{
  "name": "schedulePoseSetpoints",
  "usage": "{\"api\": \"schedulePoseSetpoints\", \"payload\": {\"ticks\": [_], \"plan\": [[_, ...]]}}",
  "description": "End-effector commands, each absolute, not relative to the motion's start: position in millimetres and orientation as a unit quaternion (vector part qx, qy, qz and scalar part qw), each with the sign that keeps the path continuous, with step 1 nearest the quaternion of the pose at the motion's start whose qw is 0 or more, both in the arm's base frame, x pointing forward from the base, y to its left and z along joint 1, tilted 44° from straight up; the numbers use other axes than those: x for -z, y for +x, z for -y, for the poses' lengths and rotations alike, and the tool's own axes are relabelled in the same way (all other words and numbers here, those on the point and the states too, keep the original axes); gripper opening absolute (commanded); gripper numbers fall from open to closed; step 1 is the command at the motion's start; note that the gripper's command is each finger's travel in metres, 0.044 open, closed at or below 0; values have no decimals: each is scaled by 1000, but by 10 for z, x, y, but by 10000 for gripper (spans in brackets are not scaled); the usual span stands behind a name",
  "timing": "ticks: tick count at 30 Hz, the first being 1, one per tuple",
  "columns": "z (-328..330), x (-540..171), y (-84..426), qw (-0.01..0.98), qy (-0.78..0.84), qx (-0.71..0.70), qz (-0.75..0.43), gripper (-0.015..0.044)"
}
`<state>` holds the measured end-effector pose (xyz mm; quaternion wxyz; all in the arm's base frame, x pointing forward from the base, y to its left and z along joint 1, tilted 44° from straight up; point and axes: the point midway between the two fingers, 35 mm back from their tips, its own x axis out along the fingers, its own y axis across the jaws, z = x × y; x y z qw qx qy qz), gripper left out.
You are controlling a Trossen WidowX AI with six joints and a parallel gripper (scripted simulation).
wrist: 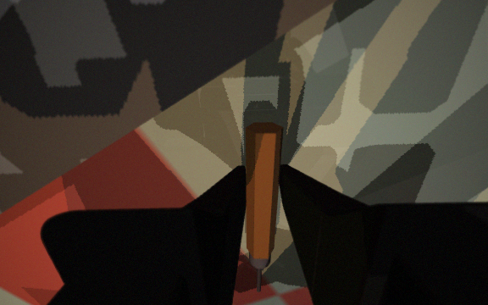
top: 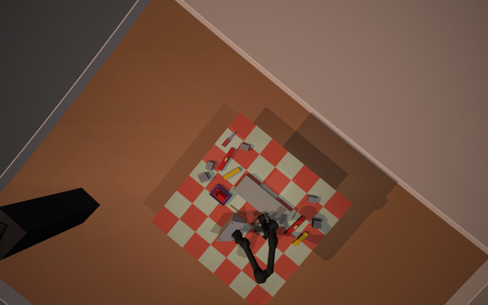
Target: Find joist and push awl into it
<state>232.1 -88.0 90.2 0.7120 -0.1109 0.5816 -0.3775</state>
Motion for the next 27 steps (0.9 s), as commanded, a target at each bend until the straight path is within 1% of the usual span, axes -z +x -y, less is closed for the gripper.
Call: {"api": "schedulePoseSetpoints", "payload": {"ticks": [1,16,21,27], "plan": [[865,-916,2323,711,-113,377,-582,0],[334,-1460,2248,711,-112,376,-584,0],[315,-1485,2241,711,-113,376,-584,0],[175,-1443,2468,757,-158,311,-553,0]]}}
